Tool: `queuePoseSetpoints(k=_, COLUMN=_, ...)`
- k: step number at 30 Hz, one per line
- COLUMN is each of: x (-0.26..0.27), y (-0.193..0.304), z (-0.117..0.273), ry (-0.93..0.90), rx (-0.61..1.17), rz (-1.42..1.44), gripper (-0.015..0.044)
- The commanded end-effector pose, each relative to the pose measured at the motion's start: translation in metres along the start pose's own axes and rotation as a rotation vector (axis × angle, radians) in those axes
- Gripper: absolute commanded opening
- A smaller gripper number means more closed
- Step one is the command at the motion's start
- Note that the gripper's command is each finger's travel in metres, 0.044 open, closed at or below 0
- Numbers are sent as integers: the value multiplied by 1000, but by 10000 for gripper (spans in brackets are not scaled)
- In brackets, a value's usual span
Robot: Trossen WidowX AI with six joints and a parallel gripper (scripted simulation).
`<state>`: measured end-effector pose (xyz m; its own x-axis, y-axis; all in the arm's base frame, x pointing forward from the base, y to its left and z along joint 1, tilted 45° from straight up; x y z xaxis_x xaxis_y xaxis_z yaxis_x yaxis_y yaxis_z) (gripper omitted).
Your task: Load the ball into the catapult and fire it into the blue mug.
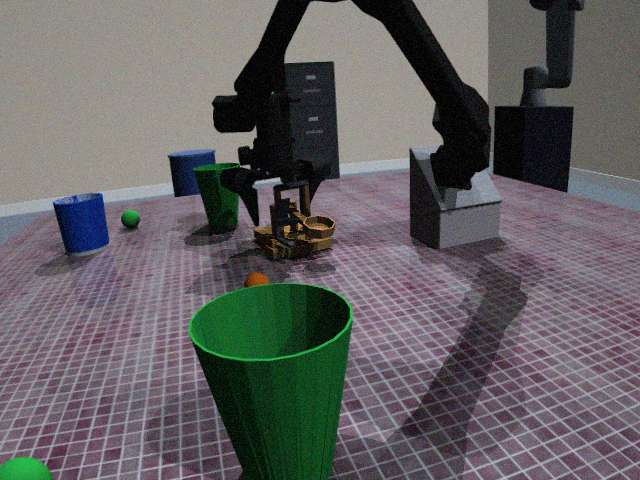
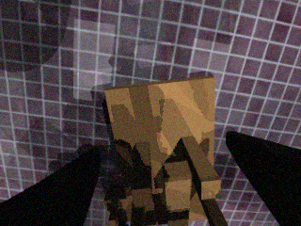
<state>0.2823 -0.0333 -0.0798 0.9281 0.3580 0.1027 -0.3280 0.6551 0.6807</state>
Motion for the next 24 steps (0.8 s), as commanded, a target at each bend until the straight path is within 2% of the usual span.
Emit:
queuePoseSetpoints(k=1, x=-3, y=1, z=-4, ry=2, rx=12, rz=-12, gripper=440)
queuePoseSetpoints(k=3, x=-3, y=1, z=-4, ry=2, rx=12, rz=-12, gripper=440)
queuePoseSetpoints(k=13, x=-1, y=0, z=-1, ry=2, rx=2, rz=-2, gripper=177)
queuePoseSetpoints(k=20, x=-1, y=0, z=-1, ry=2, rx=2, rz=-2, gripper=131)
queuePoseSetpoints(k=22, x=0, y=-1, z=10, ry=3, rx=0, rz=-3, gripper=78)
queuePoseSetpoints(k=24, x=-1, y=-1, z=37, ry=5, rx=-2, rz=-4, gripper=26)
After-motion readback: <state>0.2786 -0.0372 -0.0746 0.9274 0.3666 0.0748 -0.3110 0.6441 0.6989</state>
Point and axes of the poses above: the point midway between the two fingers, 35 mm back from their tips, its own z axis back along the fingers, its own x axis across the jaws, y = z × x, the point moved 6 cm from there along z, back along the fingers, and after that the axes turned 4 degrees about -z, right-handed, at the moved point
